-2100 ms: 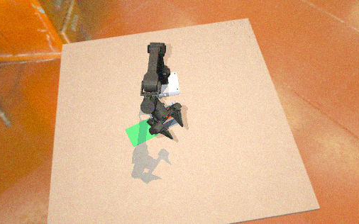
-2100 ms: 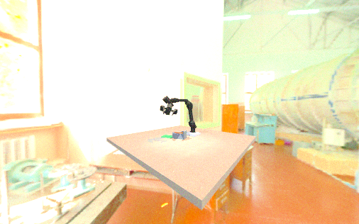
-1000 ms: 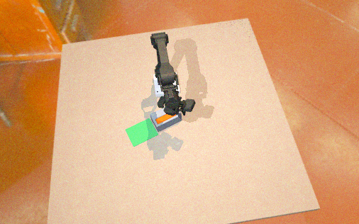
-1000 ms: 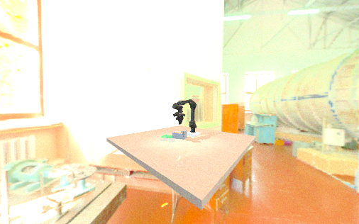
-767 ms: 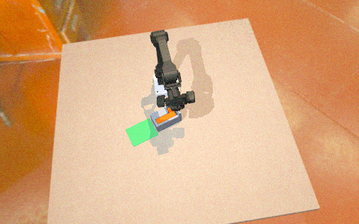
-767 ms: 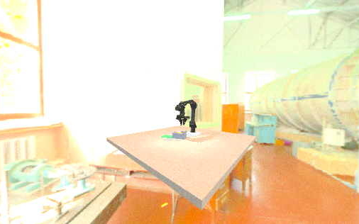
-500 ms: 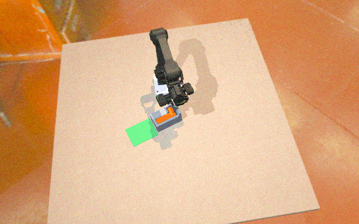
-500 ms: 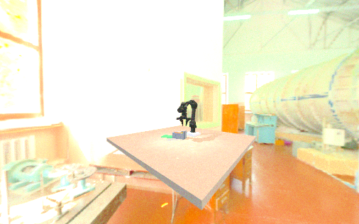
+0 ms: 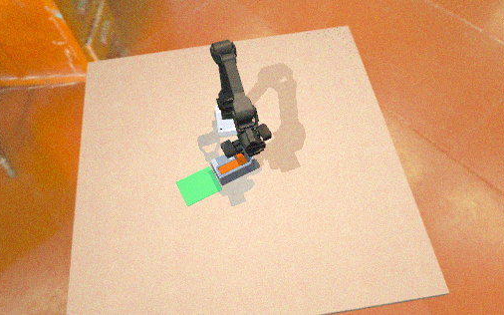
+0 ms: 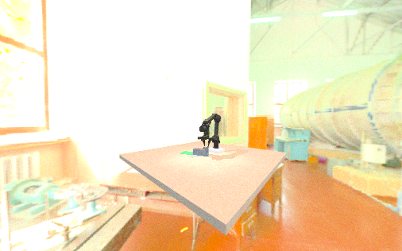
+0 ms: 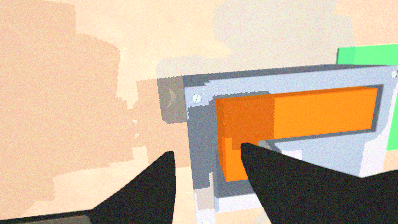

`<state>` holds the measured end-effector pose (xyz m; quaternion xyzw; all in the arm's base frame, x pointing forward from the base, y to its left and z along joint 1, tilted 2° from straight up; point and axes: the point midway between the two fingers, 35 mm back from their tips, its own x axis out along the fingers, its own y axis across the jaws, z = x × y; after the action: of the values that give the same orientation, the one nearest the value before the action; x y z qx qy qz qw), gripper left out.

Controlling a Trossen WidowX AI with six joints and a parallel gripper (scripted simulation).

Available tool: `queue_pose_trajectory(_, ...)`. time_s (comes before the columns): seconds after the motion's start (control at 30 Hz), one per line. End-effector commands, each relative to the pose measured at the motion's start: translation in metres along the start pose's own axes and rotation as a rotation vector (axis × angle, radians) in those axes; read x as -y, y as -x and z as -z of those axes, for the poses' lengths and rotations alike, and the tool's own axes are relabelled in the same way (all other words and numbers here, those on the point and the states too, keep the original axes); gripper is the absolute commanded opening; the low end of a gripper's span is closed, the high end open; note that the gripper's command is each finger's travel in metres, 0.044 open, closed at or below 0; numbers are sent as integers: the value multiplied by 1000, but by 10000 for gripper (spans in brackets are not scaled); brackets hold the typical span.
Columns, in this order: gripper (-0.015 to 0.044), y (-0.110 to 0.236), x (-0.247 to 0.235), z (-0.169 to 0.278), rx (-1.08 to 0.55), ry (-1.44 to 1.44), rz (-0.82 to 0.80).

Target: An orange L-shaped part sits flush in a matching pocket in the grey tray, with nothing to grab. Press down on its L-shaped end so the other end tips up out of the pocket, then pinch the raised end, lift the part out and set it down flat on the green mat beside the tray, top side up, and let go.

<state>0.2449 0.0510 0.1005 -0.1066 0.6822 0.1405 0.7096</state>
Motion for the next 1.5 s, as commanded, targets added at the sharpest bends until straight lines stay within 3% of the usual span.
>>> queue_pose_trajectory(0.0, 180, -20, 0, 4, -11, -2, 3)
queue_pose_trajectory(0.9, 180, -55, 0, 4, -11, -2, 3)
queue_pose_trajectory(1.47, 180, -56, 0, 4, -11, -2, 3)
